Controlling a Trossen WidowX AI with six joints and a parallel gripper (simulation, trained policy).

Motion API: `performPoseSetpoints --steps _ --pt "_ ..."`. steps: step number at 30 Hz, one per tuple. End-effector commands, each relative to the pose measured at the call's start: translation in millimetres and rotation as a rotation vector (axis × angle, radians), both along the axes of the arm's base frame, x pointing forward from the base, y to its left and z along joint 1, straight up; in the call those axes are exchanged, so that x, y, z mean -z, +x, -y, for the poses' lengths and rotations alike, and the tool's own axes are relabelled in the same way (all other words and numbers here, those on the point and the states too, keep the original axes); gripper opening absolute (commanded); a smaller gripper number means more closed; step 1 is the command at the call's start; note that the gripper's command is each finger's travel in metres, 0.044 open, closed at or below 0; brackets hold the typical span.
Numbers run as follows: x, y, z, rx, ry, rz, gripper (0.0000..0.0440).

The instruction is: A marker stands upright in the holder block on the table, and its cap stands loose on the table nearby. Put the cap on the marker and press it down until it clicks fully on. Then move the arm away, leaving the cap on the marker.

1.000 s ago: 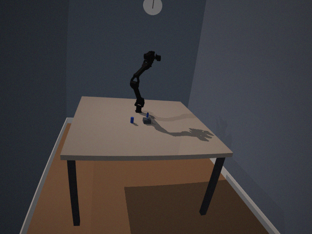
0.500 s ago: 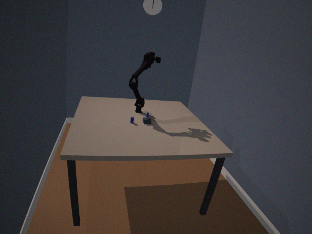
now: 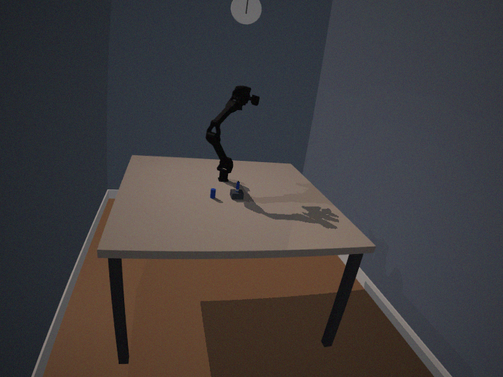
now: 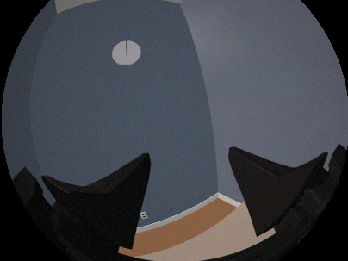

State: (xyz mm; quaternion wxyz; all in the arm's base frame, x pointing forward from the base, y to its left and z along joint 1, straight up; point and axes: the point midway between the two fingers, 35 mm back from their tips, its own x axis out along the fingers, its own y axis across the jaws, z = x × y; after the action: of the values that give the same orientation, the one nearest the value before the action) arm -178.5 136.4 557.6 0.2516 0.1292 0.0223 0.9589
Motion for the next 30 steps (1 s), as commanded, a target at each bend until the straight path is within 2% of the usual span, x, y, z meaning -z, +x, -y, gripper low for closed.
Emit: performPoseSetpoints --steps 1,30 --pt "3.9 3.1 -0.2 0.008 -0.021 0.01 0.0314" --pt "55.1 24.4 -19.0 0.123 -0.254 0.133 0.0319"
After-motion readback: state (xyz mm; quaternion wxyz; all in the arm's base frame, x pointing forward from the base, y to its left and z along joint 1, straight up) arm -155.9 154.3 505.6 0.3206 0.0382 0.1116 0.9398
